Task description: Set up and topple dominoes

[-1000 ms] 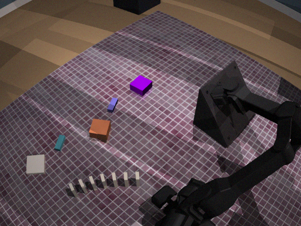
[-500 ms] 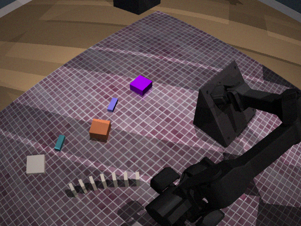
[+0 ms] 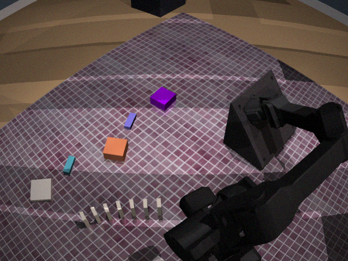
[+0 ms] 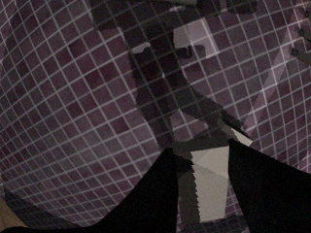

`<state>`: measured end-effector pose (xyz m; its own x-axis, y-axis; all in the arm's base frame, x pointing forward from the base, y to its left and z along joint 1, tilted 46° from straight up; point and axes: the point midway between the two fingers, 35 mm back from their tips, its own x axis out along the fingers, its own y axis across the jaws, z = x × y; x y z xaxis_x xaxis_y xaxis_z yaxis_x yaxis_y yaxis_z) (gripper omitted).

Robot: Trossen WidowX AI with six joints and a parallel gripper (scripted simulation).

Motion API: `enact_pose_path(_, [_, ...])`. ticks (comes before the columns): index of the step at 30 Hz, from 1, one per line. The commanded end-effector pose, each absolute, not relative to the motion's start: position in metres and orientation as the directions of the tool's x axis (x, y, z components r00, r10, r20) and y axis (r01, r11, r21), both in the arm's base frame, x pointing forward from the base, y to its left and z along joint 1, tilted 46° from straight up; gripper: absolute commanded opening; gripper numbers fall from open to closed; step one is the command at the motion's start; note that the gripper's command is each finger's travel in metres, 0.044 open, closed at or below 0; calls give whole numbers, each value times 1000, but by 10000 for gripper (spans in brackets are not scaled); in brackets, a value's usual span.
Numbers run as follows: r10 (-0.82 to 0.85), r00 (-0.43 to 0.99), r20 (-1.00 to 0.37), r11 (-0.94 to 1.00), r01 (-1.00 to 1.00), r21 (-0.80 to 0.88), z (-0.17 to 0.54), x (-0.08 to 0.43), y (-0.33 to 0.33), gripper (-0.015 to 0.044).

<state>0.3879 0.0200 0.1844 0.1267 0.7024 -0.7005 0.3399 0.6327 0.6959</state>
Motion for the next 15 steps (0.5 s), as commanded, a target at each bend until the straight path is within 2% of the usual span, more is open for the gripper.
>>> enact_pose_path(1, [708,127,-694,481,634,606,204,413,34,107])
enact_pose_path(4, [709,127,-694,421,712,561,208,420,38,107])
enact_pose_path(15, [709,127,-694,421,712,561,208,420,38,107])
